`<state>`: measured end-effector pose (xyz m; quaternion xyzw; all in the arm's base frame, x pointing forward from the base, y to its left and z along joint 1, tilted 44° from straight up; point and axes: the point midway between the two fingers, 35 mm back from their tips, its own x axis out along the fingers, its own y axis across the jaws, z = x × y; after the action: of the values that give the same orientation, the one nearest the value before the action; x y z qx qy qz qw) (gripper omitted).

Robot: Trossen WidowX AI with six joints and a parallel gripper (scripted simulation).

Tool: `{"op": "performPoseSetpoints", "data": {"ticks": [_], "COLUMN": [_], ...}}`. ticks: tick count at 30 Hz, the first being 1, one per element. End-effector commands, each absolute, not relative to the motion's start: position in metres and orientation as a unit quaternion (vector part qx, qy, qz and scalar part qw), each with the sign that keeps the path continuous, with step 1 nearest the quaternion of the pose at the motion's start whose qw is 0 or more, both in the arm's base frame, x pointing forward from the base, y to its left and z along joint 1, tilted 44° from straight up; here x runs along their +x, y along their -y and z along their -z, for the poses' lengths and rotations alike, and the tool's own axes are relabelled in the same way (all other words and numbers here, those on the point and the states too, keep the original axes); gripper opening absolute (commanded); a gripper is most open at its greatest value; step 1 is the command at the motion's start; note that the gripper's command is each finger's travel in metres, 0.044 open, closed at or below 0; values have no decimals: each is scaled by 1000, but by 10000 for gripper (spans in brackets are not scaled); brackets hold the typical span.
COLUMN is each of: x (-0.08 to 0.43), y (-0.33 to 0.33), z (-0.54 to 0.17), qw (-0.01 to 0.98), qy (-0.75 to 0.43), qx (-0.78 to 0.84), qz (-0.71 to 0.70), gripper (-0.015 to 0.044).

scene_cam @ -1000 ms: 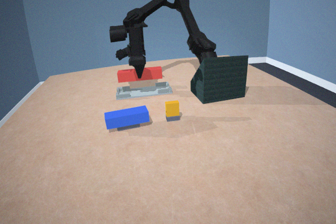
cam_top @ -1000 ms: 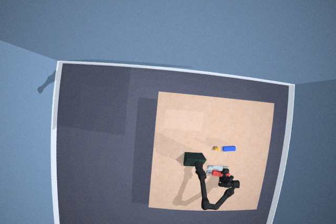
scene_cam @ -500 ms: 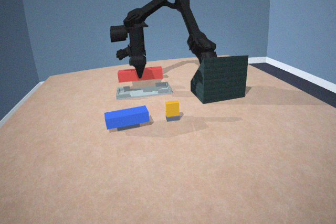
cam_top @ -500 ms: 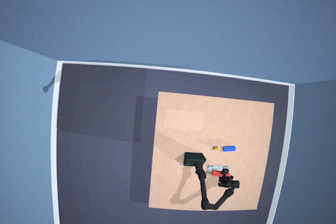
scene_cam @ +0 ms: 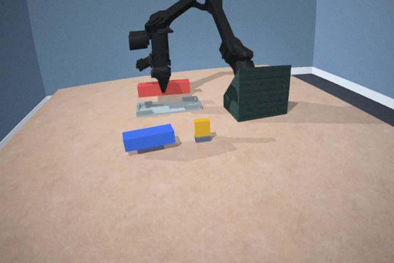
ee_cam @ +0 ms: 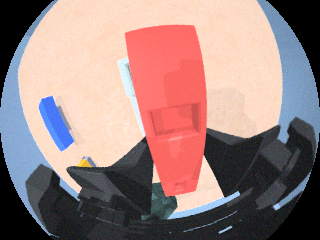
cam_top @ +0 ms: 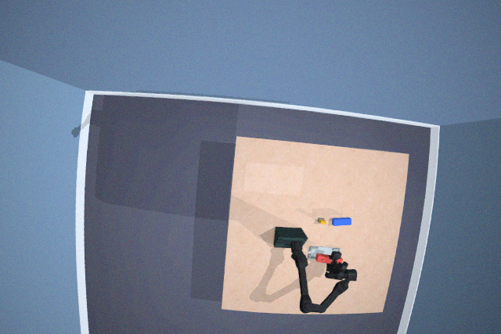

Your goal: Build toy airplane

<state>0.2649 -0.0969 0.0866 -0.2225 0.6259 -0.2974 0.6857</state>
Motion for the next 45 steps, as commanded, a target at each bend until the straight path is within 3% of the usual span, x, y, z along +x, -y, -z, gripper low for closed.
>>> {"op": "performPoseSetpoints", "data": {"ticks": [1, 27, 32, 37, 45], "x": [264, 264, 265, 265, 265], "y": [101, 123, 122, 122, 122], "z": [-81, -61, -63, -63, -63], "qw": [683, 682, 685, 685, 685], "qy": [-628, -628, -625, -625, -625], "qx": [-227, -228, -225, -225, -225], "qz": [296, 297, 300, 300, 300], "gripper": [195, 195, 162, 30, 240]}}
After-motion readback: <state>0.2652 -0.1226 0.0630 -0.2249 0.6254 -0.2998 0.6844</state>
